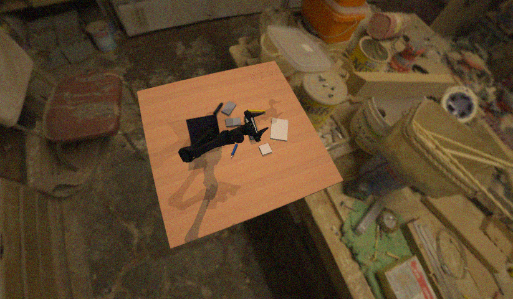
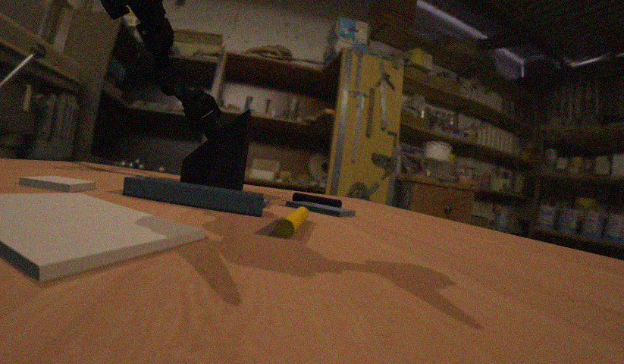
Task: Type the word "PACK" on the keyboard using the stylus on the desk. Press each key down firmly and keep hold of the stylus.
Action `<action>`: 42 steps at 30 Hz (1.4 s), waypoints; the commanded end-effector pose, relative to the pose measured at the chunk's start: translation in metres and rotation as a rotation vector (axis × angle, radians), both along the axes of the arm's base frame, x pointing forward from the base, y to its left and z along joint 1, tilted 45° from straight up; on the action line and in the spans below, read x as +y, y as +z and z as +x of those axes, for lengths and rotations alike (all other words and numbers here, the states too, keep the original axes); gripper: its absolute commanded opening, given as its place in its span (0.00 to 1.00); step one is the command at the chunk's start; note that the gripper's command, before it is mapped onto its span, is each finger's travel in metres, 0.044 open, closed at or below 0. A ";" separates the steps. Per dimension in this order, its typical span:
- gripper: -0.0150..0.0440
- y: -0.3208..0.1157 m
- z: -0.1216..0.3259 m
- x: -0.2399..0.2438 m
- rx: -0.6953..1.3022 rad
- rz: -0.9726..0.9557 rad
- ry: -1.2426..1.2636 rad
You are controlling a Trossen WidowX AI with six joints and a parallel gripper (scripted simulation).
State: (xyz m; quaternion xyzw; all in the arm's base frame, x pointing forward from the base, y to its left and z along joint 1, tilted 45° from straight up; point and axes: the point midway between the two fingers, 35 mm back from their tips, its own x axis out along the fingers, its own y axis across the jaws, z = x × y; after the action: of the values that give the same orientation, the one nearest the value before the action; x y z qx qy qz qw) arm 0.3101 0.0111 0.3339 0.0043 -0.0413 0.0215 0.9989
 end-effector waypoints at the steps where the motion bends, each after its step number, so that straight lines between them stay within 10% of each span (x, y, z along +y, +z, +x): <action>1: 0.96 -0.001 0.001 0.000 0.005 0.000 -0.001; 17: 0.25 -0.183 0.087 -0.005 0.748 0.071 -0.213; 42: 0.25 -0.442 0.045 -0.052 1.595 -0.440 -0.844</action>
State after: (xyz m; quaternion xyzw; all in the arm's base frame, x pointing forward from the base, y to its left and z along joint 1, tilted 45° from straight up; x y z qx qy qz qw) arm 0.3608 -0.0371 -0.0972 -0.1652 0.6595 -0.3284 0.6557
